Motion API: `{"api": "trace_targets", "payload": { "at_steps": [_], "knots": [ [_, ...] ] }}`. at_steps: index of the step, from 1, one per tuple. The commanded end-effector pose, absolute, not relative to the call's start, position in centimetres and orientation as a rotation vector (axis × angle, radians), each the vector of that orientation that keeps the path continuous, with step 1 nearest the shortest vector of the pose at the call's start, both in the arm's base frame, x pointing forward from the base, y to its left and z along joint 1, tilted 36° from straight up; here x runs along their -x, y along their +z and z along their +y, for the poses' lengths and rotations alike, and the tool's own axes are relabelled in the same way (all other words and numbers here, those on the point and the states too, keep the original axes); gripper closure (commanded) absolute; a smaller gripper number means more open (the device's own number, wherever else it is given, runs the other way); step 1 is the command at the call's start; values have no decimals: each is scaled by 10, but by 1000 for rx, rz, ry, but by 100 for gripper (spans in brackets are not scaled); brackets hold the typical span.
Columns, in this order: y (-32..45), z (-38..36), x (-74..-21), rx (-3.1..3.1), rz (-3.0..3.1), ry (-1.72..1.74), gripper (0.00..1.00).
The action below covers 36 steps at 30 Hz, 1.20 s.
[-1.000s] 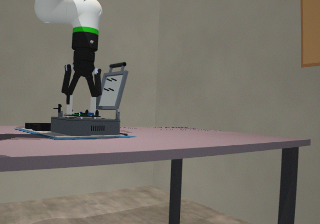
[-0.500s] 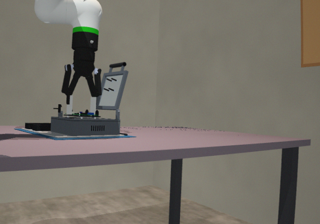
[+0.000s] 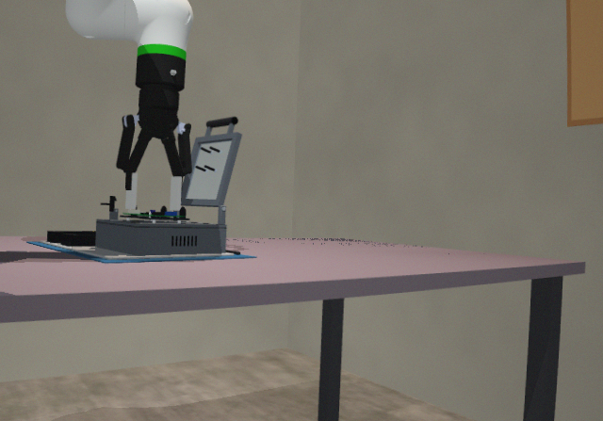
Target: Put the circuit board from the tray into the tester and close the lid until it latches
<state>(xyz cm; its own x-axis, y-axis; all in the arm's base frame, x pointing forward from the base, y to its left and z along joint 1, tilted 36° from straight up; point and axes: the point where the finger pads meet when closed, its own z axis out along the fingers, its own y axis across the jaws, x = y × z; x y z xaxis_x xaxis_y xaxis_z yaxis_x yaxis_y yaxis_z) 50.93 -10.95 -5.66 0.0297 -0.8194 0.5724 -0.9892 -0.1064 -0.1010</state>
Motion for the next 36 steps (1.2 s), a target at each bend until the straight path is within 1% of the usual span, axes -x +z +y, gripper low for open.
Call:
{"api": "trace_targets", "payload": {
  "at_steps": [1,16,31,36],
  "knots": [
    [-53,-107,-509,-1989,-1845,731,42],
    [-10,-77,-501,-1989,-1845,731,42],
    [62,-27,-489,-1989,-1845,731,42],
    [76,-18,-486,-1989,-1845,731,42]
  ]
}}
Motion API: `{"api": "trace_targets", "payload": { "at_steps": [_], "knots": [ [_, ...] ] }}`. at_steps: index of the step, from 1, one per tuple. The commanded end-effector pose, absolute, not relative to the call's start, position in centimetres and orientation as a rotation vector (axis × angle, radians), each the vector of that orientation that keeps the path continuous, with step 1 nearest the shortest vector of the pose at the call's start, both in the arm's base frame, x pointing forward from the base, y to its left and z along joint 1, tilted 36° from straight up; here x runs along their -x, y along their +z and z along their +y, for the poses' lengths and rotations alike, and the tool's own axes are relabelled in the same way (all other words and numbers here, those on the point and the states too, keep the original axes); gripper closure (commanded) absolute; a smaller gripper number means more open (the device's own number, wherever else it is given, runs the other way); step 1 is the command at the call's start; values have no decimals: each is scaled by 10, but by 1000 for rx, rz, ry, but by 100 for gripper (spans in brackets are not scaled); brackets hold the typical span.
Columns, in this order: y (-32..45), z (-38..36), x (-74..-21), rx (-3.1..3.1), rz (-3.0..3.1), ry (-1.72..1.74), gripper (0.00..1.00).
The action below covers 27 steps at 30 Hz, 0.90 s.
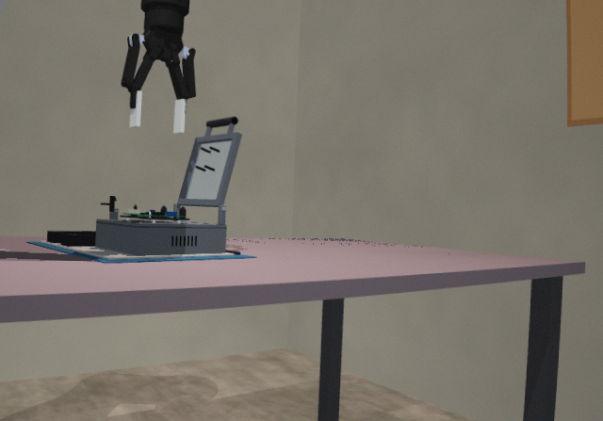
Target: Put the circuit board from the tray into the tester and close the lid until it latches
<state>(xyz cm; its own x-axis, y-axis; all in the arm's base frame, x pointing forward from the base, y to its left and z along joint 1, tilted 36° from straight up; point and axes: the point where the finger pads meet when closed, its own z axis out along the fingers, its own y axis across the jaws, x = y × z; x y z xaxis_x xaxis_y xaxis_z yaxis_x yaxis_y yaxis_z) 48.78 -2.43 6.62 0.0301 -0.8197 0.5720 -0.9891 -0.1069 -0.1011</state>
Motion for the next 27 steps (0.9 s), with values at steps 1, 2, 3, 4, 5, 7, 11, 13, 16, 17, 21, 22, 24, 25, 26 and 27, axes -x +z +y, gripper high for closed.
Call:
{"api": "trace_targets", "payload": {
  "at_steps": [1,2,3,4,5,7,11,13,16,17,21,22,24,25,26,27],
  "knots": [
    [80,-15,-485,-1989,-1845,731,42],
    [84,-12,-485,-1989,-1845,731,42],
    [88,-10,-484,-1989,-1845,731,42],
    [91,-7,-483,-1989,-1845,731,42],
    [95,-5,-483,-1989,-1845,731,42],
    [101,0,-482,-1989,-1845,731,42],
    [112,7,-480,-1989,-1845,731,42],
    [114,9,-479,-1989,-1845,731,42],
    [118,11,-479,-1989,-1845,731,42],
    [119,12,-478,-1989,-1845,731,42],
    [124,15,-478,-1989,-1845,731,42],
    [124,16,-478,-1989,-1845,731,42],
    [125,16,-477,-1989,-1845,731,42],
    [126,17,-477,-1989,-1845,731,42],
    [126,17,-477,-1989,-1845,731,42],
    [126,17,-477,-1989,-1845,731,42]
  ]
}}
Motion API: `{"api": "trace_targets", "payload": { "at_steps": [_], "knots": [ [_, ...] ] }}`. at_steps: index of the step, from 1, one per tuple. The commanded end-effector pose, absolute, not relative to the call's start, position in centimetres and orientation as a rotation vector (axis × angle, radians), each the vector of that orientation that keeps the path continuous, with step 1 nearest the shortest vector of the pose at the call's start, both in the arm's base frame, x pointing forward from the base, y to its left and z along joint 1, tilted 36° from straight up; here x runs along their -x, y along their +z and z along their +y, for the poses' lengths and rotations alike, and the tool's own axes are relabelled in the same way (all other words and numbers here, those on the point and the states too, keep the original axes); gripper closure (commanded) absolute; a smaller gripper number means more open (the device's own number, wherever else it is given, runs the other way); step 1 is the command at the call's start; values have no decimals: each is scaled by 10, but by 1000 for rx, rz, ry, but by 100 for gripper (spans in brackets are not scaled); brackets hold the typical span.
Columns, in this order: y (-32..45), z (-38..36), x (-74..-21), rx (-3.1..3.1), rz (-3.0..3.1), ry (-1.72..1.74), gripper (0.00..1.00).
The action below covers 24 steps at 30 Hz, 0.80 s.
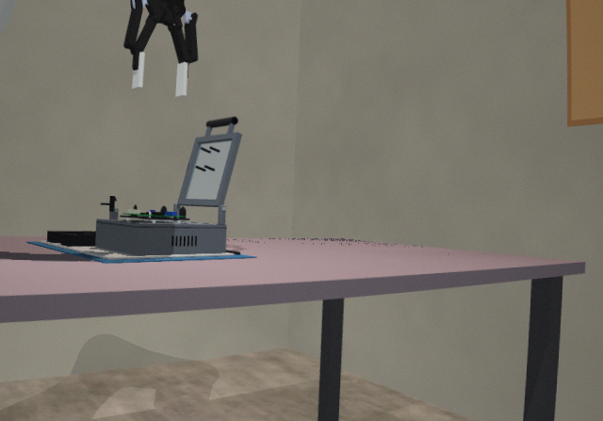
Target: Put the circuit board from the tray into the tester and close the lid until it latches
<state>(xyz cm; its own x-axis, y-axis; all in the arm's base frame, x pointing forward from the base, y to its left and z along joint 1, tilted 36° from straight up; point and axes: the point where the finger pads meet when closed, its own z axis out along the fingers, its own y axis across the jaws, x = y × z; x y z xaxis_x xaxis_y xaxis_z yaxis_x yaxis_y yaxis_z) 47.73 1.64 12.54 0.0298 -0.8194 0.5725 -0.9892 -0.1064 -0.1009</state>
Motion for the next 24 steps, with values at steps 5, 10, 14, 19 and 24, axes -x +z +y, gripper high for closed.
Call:
{"api": "trace_targets", "payload": {
  "at_steps": [5,10,14,19,24],
  "knots": [
    [126,17,-477,-1989,-1845,731,70],
    [126,17,-477,-1989,-1845,731,70],
    [126,17,-477,-1989,-1845,731,70],
    [126,17,-477,-1989,-1845,731,70],
    [126,17,-477,-1989,-1845,731,70]
  ]
}}
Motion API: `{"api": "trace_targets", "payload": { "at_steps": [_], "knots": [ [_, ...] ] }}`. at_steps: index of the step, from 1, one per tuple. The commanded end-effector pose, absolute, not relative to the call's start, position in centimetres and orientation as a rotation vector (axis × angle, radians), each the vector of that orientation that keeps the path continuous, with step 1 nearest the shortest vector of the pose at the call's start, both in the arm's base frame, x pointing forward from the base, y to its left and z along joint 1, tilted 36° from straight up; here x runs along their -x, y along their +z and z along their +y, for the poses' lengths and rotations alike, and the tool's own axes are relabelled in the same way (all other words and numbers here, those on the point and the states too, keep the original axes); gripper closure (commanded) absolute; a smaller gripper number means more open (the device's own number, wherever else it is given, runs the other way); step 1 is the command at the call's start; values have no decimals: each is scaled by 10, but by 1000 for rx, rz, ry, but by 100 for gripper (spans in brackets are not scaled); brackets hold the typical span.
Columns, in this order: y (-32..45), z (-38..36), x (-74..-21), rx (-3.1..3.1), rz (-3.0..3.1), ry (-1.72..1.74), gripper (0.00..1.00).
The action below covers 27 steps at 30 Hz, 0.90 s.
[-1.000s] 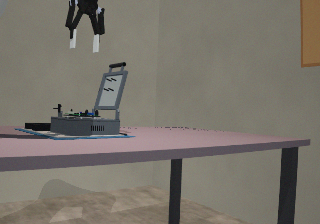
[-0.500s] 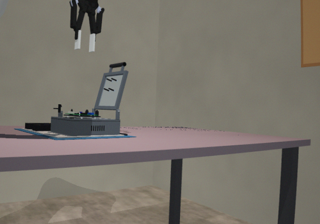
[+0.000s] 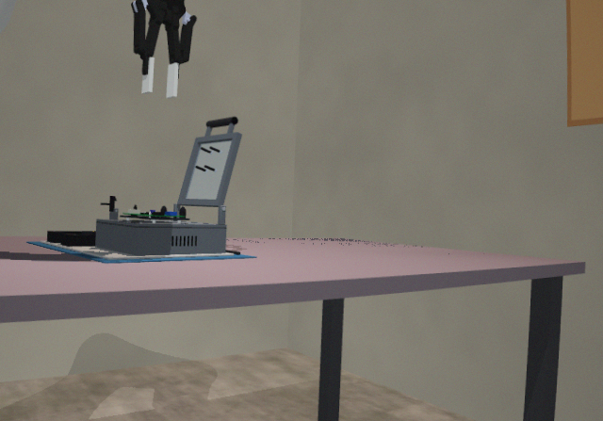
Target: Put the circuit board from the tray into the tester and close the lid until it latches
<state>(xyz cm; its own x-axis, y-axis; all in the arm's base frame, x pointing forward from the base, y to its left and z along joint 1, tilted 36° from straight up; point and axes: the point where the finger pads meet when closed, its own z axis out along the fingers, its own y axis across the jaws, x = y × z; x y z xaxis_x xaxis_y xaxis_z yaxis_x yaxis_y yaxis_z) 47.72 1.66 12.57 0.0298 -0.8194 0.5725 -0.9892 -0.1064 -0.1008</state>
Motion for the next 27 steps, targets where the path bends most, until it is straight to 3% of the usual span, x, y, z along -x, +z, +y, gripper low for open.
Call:
{"api": "trace_targets", "payload": {
  "at_steps": [1,27],
  "knots": [
    [126,17,-477,-1989,-1845,731,70],
    [128,19,-502,-1989,-1845,731,70]
  ]
}}
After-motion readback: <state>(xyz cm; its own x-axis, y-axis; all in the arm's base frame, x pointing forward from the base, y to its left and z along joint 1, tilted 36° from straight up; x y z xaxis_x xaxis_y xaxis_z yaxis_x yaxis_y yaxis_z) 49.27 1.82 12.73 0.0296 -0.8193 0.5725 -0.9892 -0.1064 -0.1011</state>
